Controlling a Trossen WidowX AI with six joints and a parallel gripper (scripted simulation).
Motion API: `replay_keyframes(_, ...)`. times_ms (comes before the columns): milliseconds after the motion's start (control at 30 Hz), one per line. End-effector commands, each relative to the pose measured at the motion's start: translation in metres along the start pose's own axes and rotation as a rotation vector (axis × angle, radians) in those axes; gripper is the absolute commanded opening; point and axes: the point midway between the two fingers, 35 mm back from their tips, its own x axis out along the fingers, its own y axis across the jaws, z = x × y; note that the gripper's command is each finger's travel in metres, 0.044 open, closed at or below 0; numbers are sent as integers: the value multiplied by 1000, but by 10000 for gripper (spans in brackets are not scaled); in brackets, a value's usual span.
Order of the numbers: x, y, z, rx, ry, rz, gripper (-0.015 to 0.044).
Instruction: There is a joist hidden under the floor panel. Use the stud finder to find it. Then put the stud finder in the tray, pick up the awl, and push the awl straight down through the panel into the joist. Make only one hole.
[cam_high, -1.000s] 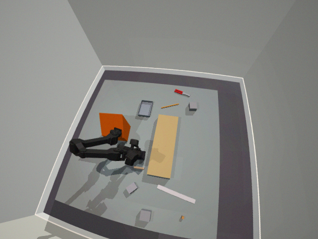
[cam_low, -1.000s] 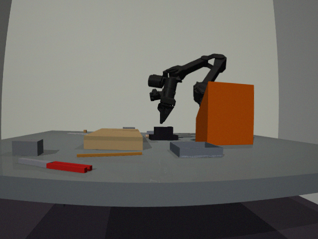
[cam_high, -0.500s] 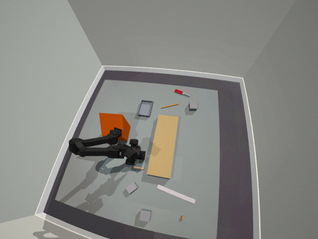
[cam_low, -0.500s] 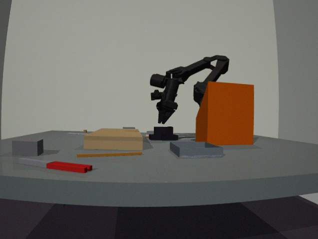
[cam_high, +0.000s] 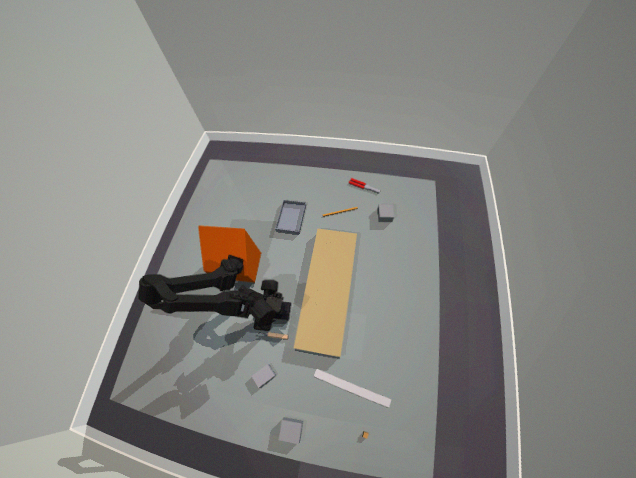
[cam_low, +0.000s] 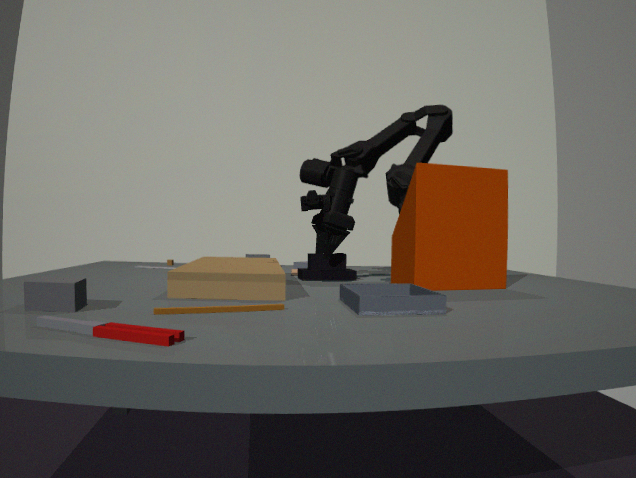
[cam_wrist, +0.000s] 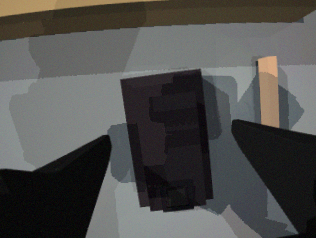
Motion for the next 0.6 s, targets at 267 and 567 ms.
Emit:
replay_keyframes(267,18,2,-8,-11,2,2,440)
replay_keyframes(567,21,1,-10,-12,2,0,348)
